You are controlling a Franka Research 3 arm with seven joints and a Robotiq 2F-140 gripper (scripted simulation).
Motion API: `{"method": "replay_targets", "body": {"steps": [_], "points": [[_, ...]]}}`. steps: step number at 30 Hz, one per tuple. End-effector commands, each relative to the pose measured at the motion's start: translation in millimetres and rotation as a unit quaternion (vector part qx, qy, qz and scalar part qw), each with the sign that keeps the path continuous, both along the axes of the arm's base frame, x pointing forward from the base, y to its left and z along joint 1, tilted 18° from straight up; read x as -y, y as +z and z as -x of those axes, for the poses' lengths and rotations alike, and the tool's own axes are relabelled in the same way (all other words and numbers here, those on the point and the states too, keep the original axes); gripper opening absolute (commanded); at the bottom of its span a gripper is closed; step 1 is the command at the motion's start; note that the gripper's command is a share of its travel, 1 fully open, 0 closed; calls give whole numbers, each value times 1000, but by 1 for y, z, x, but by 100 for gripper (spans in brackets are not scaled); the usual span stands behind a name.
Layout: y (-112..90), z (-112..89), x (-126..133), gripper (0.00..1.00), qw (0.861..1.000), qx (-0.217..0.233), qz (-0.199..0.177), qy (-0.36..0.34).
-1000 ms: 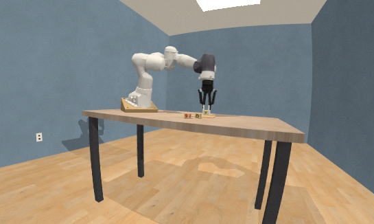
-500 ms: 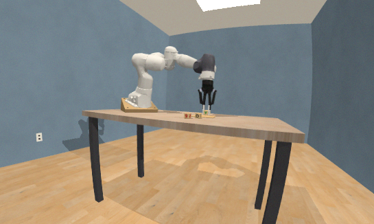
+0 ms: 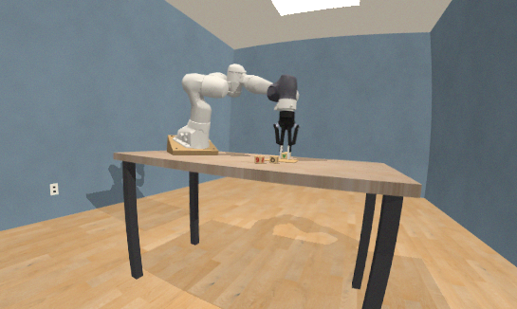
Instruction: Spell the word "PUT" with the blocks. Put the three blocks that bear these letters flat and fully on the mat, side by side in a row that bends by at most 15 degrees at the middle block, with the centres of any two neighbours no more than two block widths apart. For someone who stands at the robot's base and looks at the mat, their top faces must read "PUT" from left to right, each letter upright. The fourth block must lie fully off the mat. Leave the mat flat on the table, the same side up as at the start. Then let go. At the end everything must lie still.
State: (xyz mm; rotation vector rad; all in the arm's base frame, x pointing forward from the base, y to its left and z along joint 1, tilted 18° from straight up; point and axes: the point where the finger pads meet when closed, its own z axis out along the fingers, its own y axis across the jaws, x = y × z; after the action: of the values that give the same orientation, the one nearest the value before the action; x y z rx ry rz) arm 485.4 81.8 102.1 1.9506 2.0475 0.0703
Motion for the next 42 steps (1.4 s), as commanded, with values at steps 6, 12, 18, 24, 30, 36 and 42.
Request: {"method": "replay_targets", "body": {"steps": [6,12,18,24,30,36,42], "points": [[0,-2,0,16,1000,3,0,2],[0,-2,0,16,1000,3,0,2],[0,-2,0,16,1000,3,0,2],[0,-2,0,16,1000,3,0,2],[0,-2,0,16,1000,3,0,2],[0,-2,0,16,1000,3,0,2],[0,-2,0,18,1000,3,0,2]]}}
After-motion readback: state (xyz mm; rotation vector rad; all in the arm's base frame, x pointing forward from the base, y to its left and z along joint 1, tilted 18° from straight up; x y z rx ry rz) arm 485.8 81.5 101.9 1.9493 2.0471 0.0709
